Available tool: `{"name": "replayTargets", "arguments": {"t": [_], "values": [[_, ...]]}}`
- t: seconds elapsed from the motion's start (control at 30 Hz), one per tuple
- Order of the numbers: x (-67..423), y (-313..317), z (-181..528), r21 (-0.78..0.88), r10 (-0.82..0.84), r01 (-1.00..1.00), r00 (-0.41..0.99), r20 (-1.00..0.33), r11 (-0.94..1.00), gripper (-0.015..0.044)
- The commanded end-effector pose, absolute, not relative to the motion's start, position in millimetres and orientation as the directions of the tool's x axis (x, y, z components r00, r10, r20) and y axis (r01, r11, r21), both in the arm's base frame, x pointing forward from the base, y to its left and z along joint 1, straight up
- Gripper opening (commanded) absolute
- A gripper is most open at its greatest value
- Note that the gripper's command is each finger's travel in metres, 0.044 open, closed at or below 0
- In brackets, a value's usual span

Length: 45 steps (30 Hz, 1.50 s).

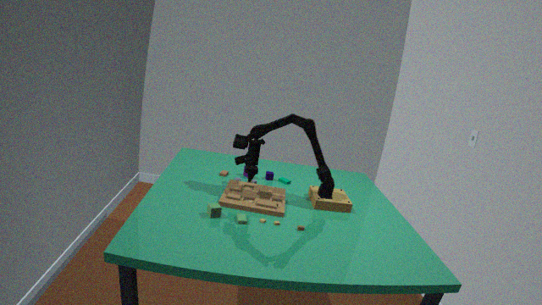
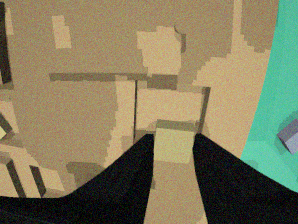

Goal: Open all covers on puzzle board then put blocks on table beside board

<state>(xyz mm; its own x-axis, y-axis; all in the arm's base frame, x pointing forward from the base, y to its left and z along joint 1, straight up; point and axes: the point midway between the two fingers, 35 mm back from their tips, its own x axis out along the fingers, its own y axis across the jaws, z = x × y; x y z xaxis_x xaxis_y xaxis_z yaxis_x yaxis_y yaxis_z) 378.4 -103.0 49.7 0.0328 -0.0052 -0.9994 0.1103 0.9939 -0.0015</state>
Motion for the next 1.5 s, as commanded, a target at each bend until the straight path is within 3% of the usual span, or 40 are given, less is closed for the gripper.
{"name": "replayTargets", "arguments": {"t": [0.0, 0.73, 1.47], "values": [[378.4, -103.1, 53.6, -0.001, -0.005, 0.111, 0.033, -0.999, 0.994, 0.008], [375.2, -105.1, 103.5, -0.002, -0.005, 0.111, 0.033, -0.999, 0.994, 0.008], [318.3, -170.1, 104.2, -0.009, -0.012, 0.112, 0.027, -1.0, 0.994, 0.008]]}}
